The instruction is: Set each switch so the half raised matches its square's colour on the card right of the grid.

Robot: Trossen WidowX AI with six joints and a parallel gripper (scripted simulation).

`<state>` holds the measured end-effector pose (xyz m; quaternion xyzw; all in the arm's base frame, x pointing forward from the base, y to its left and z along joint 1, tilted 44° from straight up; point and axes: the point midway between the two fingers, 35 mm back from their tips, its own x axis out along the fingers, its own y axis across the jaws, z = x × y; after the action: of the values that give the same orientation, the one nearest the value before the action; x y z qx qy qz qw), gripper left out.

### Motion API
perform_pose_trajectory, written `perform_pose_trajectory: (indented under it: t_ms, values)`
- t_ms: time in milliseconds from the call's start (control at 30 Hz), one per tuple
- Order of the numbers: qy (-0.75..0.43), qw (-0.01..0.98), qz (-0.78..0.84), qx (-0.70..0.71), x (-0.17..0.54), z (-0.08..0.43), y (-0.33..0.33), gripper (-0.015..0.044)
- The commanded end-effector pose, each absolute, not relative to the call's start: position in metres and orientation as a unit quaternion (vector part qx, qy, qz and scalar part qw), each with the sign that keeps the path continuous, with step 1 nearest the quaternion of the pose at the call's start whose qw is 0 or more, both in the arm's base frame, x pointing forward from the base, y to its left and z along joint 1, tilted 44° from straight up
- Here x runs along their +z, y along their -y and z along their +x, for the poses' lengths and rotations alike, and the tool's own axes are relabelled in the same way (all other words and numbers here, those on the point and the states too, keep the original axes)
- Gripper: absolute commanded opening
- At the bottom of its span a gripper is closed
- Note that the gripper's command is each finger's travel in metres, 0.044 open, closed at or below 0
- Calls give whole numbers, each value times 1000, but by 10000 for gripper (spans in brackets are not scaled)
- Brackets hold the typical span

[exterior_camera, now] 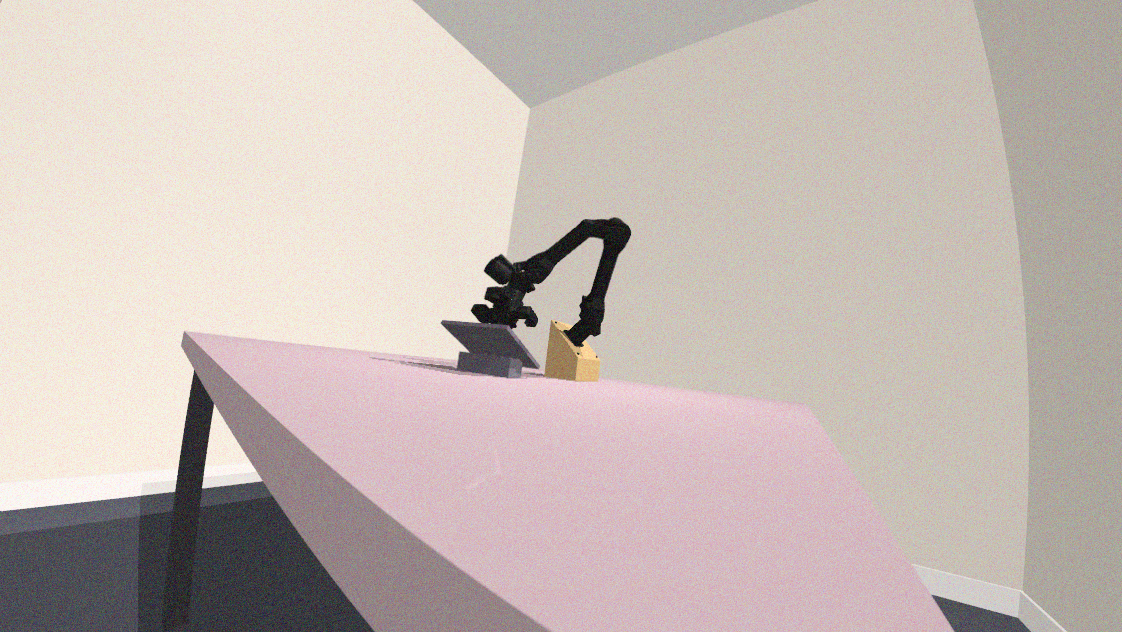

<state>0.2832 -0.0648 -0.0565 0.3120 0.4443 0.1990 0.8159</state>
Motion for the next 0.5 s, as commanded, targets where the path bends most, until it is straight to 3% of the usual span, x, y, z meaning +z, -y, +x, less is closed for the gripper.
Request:
perform_pose_trajectory:
  t_ms: [0,467]
  values:
    - [-444,815,313,200,-57,284,64,0]
    - [-444,816,311,199,-57,284,65,0]
